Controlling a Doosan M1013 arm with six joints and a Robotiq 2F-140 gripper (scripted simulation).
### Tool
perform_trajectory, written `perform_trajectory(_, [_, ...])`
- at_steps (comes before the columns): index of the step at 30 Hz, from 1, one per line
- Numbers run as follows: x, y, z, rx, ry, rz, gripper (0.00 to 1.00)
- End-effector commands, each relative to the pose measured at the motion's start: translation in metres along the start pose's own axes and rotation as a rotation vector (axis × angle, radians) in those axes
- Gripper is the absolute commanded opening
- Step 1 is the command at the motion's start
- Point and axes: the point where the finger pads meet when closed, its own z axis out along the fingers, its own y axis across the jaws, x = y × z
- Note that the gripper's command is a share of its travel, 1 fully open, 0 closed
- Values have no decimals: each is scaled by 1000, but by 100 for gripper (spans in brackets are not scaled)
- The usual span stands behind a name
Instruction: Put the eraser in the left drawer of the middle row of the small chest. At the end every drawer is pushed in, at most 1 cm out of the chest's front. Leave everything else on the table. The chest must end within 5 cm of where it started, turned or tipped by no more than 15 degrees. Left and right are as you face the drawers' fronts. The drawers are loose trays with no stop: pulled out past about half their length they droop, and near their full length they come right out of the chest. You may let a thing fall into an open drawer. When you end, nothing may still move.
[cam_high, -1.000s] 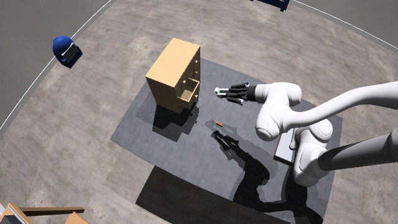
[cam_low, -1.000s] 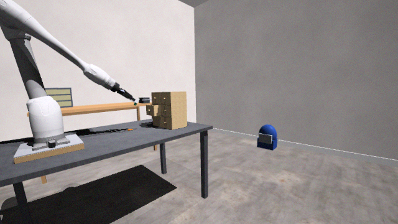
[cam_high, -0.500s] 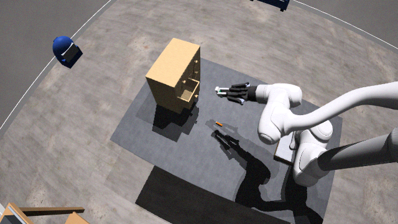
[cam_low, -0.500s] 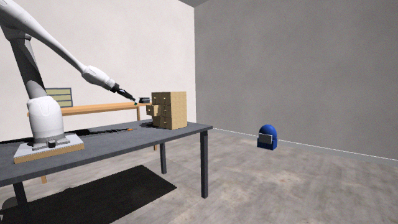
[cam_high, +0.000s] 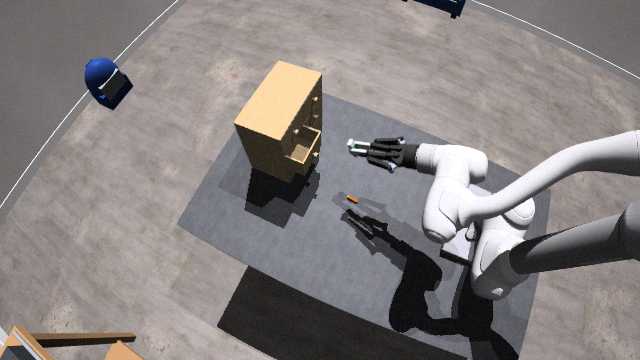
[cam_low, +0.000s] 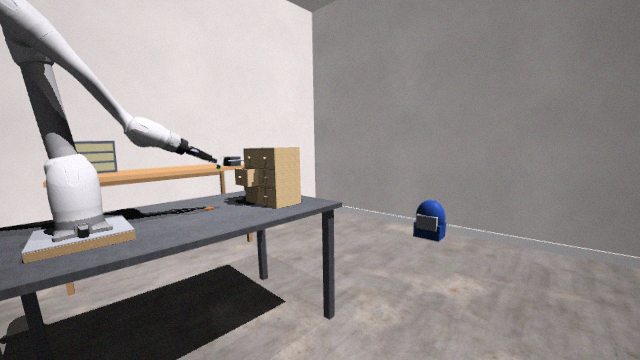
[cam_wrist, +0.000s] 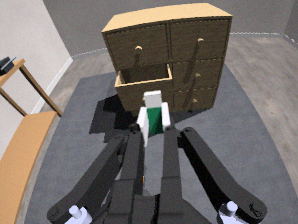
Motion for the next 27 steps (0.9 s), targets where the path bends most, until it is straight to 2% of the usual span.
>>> perform_trajectory(1, [-1, 1, 0, 9, 30, 1, 11])
perform_trajectory(12, [-2, 1, 0, 9, 85, 1, 11])
perform_trajectory(27, [-2, 1, -1, 9, 97, 1, 11])
